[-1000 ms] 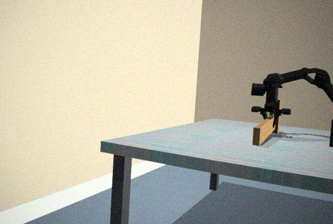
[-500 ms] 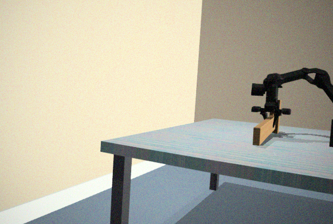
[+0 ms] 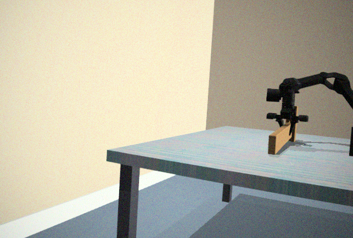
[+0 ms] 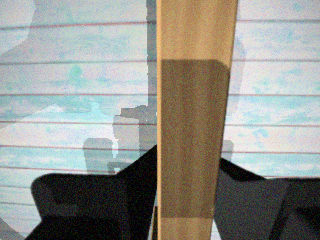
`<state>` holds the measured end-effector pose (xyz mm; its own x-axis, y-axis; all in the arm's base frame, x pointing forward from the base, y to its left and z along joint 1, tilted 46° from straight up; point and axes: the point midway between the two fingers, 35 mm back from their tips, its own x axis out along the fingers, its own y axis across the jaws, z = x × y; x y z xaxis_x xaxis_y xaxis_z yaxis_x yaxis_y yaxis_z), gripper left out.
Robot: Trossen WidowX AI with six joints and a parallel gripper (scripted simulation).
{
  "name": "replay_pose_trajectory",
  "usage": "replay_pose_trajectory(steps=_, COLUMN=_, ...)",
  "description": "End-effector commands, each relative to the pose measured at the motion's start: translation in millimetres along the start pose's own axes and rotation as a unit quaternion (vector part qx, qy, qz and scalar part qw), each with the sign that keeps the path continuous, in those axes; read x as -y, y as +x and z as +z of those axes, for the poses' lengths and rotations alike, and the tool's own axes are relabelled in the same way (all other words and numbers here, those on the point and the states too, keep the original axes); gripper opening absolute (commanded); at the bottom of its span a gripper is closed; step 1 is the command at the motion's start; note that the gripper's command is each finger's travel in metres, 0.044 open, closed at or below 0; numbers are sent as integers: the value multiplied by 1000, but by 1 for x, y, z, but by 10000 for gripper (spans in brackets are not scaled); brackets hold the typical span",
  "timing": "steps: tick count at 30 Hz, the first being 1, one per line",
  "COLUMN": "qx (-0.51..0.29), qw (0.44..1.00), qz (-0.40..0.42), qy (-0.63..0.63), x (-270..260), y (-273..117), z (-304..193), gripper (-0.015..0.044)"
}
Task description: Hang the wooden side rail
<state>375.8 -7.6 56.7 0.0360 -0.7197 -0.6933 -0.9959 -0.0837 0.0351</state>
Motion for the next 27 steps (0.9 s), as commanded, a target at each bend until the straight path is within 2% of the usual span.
replay_pose_trajectory(steps=1, qx=0, qw=1000, qz=-6, qy=2, x=1, y=-4, z=-2, gripper=0)
replay_pose_trajectory(steps=27, qx=-1, qw=1000, qz=-6, qy=2, x=2, y=-4, z=-5, gripper=0)
